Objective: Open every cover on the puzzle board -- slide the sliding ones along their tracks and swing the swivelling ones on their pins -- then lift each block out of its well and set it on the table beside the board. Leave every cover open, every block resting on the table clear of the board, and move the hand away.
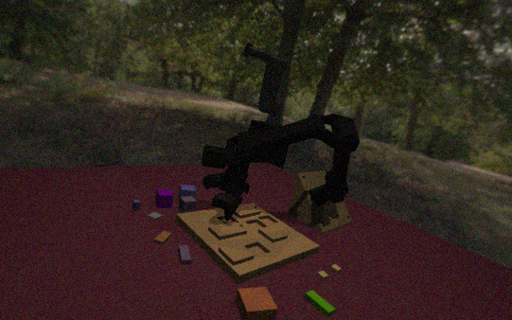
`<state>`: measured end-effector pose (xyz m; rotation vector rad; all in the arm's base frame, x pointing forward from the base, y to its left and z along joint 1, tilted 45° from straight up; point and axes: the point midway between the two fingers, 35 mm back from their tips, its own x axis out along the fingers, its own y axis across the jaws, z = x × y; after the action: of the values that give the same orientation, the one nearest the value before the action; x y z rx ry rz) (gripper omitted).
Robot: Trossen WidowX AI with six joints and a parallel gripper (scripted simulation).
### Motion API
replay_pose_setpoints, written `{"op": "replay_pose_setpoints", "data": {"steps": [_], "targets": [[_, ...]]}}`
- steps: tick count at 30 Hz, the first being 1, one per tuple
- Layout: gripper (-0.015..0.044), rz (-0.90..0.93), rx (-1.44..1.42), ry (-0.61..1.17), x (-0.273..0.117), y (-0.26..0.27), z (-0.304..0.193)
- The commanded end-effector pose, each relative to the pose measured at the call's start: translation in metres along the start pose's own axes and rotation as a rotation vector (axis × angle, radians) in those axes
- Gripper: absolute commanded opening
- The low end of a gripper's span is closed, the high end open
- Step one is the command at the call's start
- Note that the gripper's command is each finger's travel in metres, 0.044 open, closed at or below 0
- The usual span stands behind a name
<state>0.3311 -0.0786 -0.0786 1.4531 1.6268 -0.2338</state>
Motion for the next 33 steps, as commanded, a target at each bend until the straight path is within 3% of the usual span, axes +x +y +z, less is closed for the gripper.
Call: {"op": "replay_pose_setpoints", "data": {"steps": [1, 15, 30, 33], "targets": [[0.0000, 0.001, 0.006, 0.006, 0.0019, -0.0003, -0.0026], [0.0000, 0.001, 0.102, 0.006, 0.0019, -0.0008, -0.0027], [0.0000, -0.004, 1.501, 0.006, 0.0019, -0.0022, -0.0030], [0.0000, -0.004, 1.567, 0.006, 0.0019, -0.0027, -0.0033]]}}
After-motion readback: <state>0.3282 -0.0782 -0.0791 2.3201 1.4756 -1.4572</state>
